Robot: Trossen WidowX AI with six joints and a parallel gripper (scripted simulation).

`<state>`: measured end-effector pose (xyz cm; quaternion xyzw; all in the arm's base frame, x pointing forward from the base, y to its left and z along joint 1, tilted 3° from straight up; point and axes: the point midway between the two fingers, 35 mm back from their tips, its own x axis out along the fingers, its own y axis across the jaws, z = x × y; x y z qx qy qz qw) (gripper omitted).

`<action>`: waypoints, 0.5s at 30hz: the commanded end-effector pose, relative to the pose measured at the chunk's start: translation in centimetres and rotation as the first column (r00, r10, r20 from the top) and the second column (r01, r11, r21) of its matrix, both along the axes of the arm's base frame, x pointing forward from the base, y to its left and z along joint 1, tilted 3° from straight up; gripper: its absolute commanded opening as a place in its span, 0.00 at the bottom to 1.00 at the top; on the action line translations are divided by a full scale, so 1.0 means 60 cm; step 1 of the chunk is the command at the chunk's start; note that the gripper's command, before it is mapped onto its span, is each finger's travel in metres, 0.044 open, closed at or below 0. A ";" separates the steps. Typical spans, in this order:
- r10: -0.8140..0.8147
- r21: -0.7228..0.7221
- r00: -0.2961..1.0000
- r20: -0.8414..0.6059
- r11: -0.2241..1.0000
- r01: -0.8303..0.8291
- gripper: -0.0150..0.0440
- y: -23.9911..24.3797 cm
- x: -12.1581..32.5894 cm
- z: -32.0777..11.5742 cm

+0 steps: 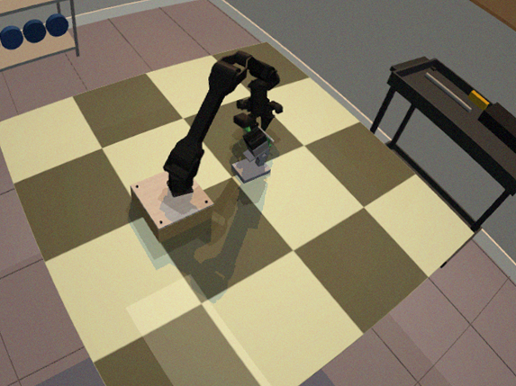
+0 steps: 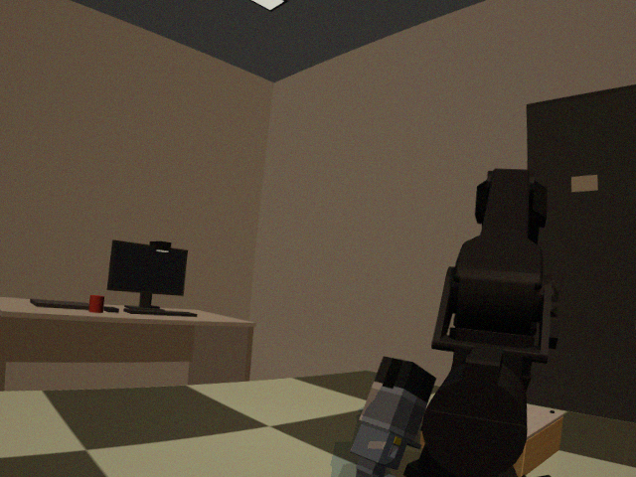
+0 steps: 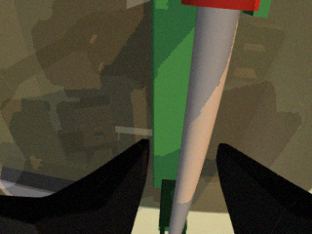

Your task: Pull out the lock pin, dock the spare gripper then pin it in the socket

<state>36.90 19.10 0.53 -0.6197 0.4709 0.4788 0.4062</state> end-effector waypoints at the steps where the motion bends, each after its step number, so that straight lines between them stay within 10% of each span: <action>1: -0.001 0.002 1.000 -0.003 1.000 0.001 0.56 0.000 -0.001 -0.009; 15: -0.001 0.002 1.000 -0.003 1.000 0.001 0.25 0.000 -0.001 -0.009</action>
